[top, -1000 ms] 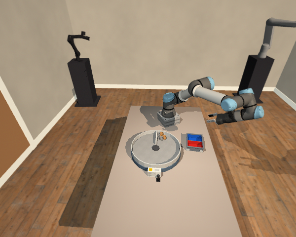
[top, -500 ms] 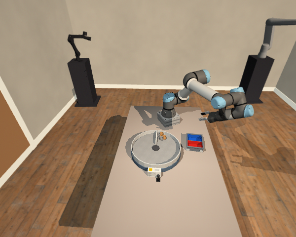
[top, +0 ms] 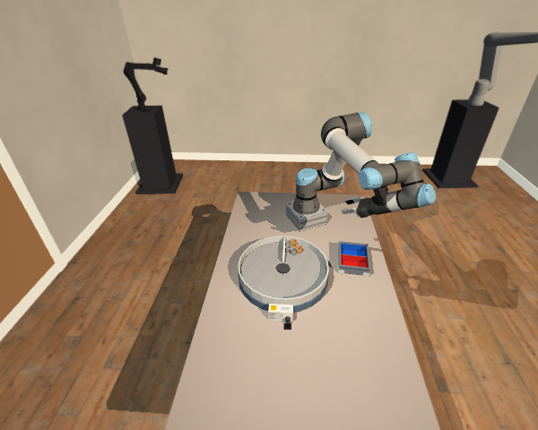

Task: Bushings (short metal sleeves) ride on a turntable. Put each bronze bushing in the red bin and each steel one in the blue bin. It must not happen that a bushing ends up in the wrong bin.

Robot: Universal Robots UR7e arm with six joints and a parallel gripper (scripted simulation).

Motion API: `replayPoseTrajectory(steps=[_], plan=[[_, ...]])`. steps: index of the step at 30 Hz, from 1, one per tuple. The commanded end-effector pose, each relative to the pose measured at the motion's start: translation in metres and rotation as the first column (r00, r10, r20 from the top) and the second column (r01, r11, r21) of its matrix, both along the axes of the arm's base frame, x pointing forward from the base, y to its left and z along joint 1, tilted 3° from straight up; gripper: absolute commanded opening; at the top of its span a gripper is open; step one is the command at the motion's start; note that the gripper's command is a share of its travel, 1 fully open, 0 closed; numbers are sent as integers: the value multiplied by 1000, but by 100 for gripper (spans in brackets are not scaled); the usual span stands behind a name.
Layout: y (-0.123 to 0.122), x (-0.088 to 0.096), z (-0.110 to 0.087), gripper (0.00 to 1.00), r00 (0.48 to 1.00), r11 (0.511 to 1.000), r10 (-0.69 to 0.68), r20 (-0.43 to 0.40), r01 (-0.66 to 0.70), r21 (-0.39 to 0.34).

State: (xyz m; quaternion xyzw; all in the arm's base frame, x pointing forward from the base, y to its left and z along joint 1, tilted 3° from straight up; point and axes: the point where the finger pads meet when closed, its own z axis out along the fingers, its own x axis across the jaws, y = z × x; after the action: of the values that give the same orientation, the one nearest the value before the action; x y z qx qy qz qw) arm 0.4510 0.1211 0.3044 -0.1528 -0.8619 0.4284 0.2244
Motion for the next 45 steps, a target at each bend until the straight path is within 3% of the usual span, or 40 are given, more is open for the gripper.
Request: replayPoseTrajectory(steps=[1, 7, 12, 24, 27, 33, 37, 39, 42, 45], plan=[[-34, -15, 4, 100, 1000, 1000, 6, 7, -6, 5], [-44, -19, 5, 100, 1000, 1000, 6, 7, -6, 5], [-87, -37, 9, 100, 1000, 1000, 6, 7, -6, 5], [-87, -37, 9, 100, 1000, 1000, 6, 7, -6, 5], [-86, -37, 9, 100, 993, 991, 0, 115, -15, 132], [-86, -37, 9, 100, 978, 970, -16, 207, -35, 240], [-86, -37, 9, 100, 977, 968, -18, 214, -37, 249], [-86, -37, 9, 100, 959, 943, -38, 282, -60, 328], [-86, -37, 9, 100, 956, 938, -41, 292, -64, 340], [-86, -37, 9, 100, 933, 906, -67, 355, -92, 413]])
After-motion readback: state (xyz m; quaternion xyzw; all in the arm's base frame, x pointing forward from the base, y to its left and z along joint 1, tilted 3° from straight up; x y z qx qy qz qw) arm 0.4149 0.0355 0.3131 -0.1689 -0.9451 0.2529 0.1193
